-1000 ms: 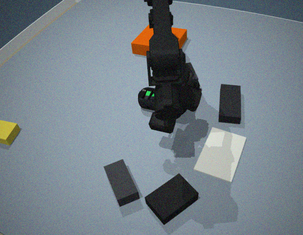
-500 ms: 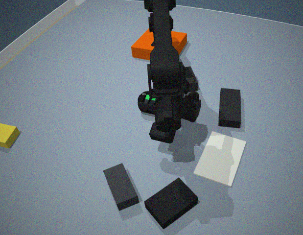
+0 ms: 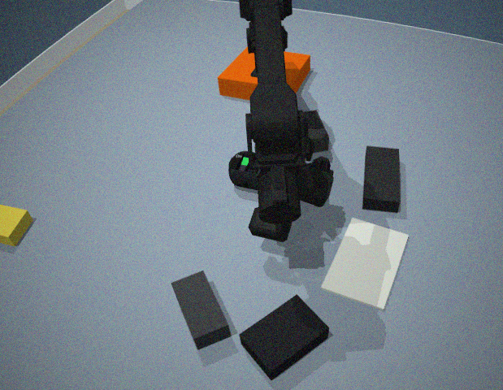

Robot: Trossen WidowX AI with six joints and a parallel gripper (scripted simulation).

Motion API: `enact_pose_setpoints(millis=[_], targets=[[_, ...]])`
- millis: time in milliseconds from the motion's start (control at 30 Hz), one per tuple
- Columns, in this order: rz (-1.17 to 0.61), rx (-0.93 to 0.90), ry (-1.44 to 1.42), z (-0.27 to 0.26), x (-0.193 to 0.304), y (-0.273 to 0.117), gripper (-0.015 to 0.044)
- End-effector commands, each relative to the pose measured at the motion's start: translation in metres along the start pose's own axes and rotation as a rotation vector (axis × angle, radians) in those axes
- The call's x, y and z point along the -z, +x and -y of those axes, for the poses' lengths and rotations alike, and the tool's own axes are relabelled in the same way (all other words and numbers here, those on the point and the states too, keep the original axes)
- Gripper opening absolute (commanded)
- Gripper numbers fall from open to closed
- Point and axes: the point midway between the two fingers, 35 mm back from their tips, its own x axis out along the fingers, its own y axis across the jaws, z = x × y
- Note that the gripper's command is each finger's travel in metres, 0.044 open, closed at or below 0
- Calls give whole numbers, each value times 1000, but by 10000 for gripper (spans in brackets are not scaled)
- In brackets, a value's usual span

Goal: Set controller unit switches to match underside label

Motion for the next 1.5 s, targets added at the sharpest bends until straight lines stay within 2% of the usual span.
enact_pose_setpoints(millis=[0,1467], targets=[[3,-8,-3,-3,0,3,0],[3,-10,-3,-27,-1,10,0]])
